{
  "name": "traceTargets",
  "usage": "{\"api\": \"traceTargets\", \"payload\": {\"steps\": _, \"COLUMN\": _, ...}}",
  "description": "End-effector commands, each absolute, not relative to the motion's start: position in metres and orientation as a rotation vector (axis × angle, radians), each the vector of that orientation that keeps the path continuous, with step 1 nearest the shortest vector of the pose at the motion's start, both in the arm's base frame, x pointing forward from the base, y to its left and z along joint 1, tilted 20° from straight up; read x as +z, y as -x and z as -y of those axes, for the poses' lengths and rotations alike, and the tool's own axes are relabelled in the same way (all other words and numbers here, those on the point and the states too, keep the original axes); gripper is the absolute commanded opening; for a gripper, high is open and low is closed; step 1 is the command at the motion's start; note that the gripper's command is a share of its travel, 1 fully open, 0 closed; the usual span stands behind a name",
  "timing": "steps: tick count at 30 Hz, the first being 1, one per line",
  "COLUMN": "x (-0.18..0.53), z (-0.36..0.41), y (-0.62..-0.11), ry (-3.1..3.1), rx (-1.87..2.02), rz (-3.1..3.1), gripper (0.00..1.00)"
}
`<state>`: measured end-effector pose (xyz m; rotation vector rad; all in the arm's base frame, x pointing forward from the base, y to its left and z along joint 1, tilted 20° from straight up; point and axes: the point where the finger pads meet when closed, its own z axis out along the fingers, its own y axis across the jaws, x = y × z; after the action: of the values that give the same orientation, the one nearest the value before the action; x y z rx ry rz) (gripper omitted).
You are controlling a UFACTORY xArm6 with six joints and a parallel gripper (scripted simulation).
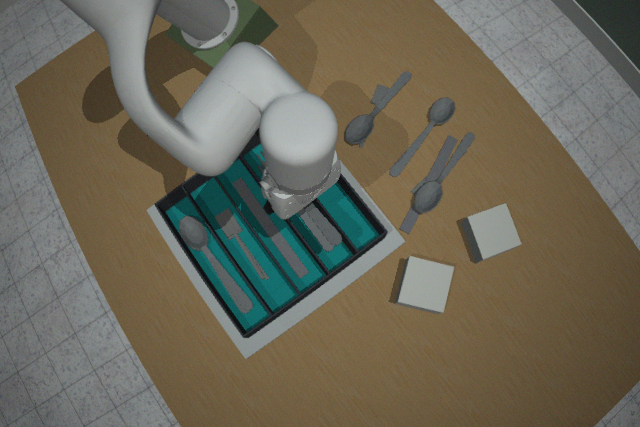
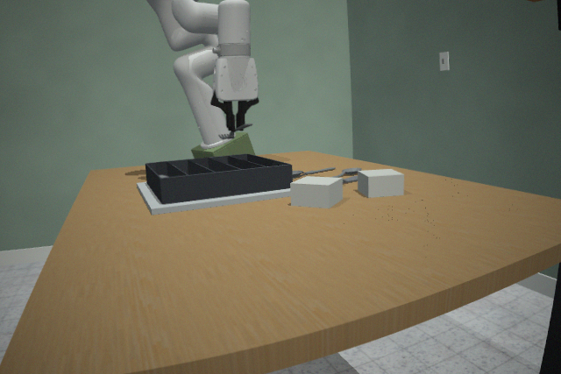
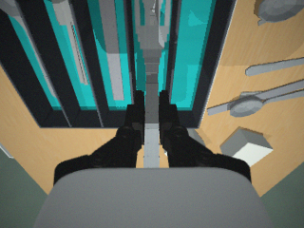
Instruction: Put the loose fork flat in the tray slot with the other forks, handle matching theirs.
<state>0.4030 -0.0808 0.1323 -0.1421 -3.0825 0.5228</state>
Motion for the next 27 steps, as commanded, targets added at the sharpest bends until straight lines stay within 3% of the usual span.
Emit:
{"api": "traceTargets", "payload": {"steps": 1, "x": 0.1337, "z": 0.0806, "y": -0.4042, "ry": 0.143, "rx": 0.523, "rz": 3.086, "gripper": 0.05}}
{"api": "traceTargets", "payload": {"steps": 27, "x": 0.1306, "z": 0.0818, "y": -0.4045, "ry": 0.145, "rx": 0.525, "rz": 3.086, "gripper": 0.05}}
